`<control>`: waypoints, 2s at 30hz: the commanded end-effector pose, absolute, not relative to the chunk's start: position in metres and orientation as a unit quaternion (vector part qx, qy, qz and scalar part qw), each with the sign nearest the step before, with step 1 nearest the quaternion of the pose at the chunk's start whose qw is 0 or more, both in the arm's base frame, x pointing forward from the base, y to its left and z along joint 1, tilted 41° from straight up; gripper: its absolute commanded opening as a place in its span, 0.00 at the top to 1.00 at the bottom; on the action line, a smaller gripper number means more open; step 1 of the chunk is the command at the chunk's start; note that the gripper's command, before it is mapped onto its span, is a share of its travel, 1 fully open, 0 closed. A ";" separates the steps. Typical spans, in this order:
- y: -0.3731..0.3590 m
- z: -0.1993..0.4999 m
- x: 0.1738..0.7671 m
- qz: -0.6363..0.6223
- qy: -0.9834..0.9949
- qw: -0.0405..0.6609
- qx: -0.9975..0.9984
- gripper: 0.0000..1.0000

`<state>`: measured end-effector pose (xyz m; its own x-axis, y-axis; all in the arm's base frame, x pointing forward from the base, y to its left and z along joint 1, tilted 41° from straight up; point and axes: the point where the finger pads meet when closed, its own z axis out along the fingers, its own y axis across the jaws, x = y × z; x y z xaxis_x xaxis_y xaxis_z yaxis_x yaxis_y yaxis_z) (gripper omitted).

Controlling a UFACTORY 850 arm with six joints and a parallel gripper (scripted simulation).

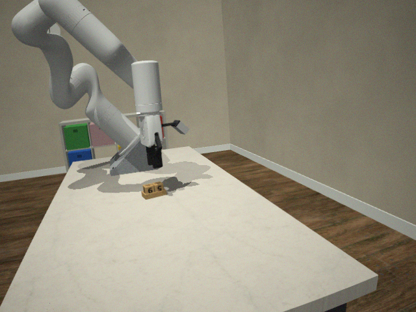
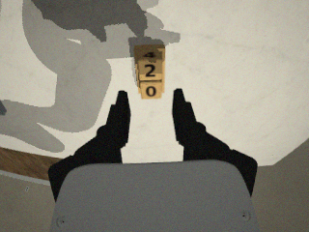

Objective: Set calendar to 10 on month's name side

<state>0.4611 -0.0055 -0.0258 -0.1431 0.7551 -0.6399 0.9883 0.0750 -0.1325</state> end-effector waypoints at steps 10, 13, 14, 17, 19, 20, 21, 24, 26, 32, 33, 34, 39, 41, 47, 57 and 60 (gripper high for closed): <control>-0.005 -0.026 0.462 -0.278 0.703 0.210 0.620 0.53; -0.005 -0.026 0.462 -0.278 0.703 0.210 0.620 0.53; -0.005 -0.026 0.462 -0.278 0.703 0.210 0.620 0.53; -0.006 -0.027 0.462 -0.278 0.703 0.210 0.620 0.53; -0.007 -0.028 0.462 -0.278 0.703 0.210 0.620 0.53; -0.007 -0.028 0.462 -0.278 0.703 0.210 0.620 0.53; -0.008 -0.029 0.462 -0.278 0.703 0.210 0.620 0.53; -0.010 -0.031 0.461 -0.278 0.703 0.210 0.620 0.53; -0.011 -0.033 0.461 -0.278 0.703 0.210 0.620 0.53; -0.015 -0.037 0.461 -0.278 0.703 0.210 0.620 0.53; -0.016 -0.038 0.461 -0.278 0.703 0.210 0.620 0.53; -0.017 -0.039 0.461 -0.278 0.703 0.210 0.620 0.53; -0.022 -0.045 0.460 -0.278 0.703 0.210 0.620 0.53; -0.024 -0.048 0.460 -0.278 0.703 0.210 0.620 0.53; -0.028 -0.053 0.459 -0.278 0.703 0.210 0.620 0.53; -0.036 -0.062 0.458 -0.278 0.703 0.210 0.620 0.53; -0.037 -0.064 0.458 -0.278 0.703 0.210 0.620 0.53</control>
<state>0.4577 -0.0368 -0.0628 -0.1427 0.7550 -0.6400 0.9884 0.0751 -0.1318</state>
